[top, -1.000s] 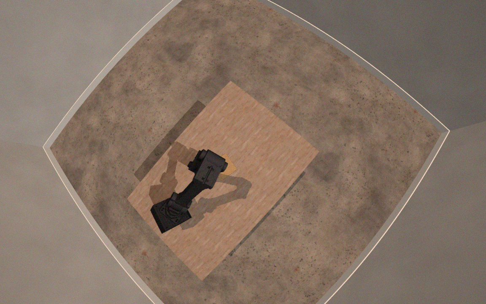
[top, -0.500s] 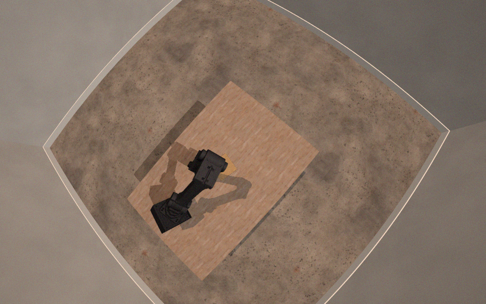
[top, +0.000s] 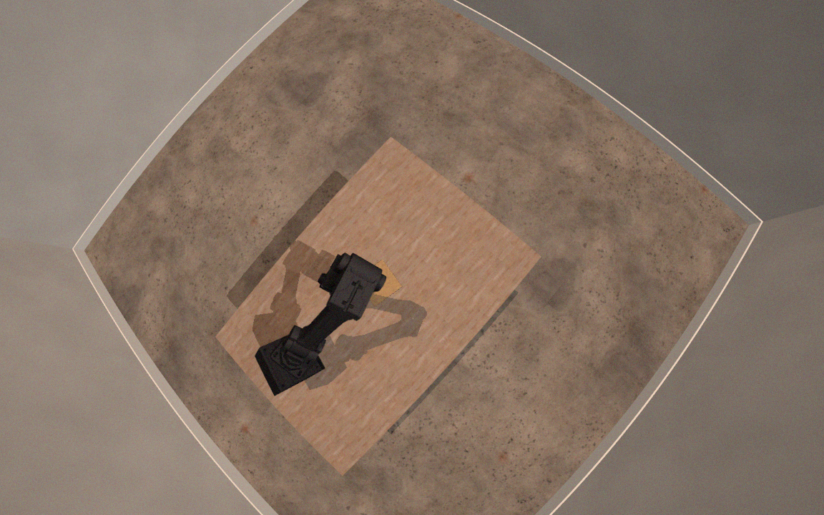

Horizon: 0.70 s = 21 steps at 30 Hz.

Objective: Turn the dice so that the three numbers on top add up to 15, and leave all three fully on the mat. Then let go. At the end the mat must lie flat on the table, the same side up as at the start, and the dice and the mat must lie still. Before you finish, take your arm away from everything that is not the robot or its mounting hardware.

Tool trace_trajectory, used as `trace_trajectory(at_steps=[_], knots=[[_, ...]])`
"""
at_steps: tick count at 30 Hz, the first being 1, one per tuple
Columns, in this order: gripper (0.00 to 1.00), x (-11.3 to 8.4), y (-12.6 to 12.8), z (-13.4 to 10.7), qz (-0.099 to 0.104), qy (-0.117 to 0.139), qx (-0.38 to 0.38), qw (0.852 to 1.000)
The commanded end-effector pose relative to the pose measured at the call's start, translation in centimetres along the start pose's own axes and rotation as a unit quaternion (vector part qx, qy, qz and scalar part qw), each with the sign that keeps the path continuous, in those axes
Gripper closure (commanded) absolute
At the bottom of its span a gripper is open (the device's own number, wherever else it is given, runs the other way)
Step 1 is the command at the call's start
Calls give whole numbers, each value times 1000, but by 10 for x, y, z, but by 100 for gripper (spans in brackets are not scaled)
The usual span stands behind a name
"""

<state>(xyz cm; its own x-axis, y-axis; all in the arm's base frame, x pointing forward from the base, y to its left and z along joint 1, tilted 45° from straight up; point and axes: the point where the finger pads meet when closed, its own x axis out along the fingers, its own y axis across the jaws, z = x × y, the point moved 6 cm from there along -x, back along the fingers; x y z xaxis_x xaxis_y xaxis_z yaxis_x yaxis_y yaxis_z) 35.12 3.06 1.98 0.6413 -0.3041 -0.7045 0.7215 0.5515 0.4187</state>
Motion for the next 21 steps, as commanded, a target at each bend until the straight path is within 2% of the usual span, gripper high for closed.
trace_trajectory(at_steps=[1,17,19,20,21], knots=[[85,2,3,-3,4,1,-6,1000],[85,2,3,-3,3,1,-6,1000],[85,0,0,-7,-2,6,-10,1000],[85,-7,3,-3,6,3,-4,1000],[85,-10,-1,-5,2,3,-3,1000]])
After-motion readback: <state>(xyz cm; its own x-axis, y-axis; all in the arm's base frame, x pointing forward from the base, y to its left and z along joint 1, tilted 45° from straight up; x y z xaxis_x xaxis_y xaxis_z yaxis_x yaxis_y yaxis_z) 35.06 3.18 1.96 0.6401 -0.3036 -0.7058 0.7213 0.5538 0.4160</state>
